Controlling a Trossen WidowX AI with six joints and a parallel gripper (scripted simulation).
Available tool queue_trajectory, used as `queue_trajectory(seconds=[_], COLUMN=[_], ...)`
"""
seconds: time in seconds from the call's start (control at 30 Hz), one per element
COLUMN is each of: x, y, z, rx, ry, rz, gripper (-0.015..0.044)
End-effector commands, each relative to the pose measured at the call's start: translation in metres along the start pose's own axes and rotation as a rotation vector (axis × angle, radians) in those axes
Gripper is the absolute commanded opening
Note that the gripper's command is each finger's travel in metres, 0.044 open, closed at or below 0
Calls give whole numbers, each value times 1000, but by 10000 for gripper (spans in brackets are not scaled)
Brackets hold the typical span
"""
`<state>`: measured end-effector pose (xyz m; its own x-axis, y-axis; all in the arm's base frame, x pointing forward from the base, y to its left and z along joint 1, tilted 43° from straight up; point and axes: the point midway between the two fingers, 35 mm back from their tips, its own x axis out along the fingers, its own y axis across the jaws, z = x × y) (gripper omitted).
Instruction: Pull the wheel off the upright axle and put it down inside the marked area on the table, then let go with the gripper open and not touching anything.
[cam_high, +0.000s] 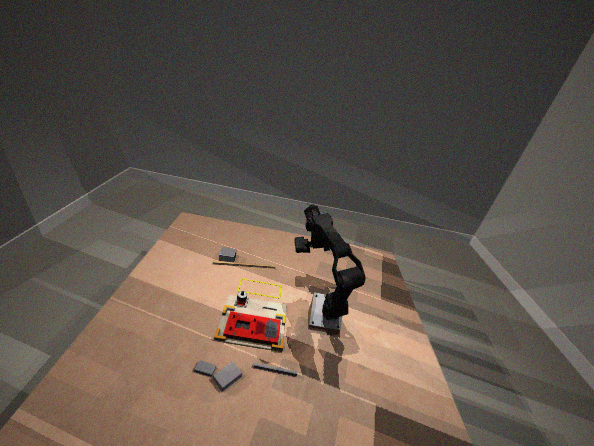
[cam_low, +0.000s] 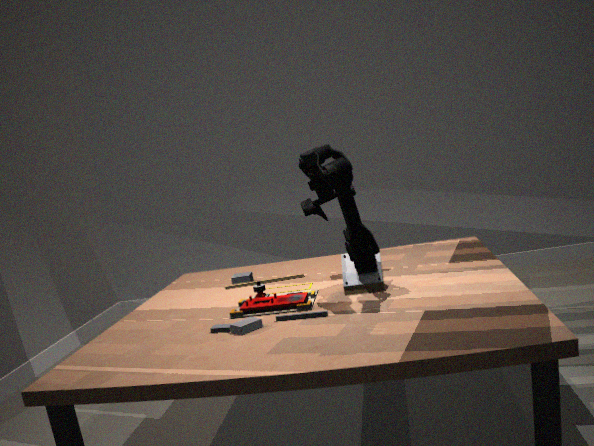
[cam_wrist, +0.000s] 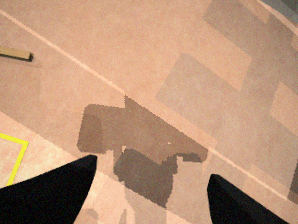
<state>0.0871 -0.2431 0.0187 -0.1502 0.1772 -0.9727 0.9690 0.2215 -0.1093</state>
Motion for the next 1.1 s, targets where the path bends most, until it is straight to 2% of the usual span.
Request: queue_trajectory(seconds=[0.0, 0.53, 0.97, 1.07], x=[-4, -20, -30, -31], y=[34, 182, 292, 303], z=[2, -26, -98, -108], rx=[-141, -778, -1292, -1345], ry=[20, 119, 220, 233], rz=[54, 301, 565, 598], gripper=[300, 300, 300, 300])
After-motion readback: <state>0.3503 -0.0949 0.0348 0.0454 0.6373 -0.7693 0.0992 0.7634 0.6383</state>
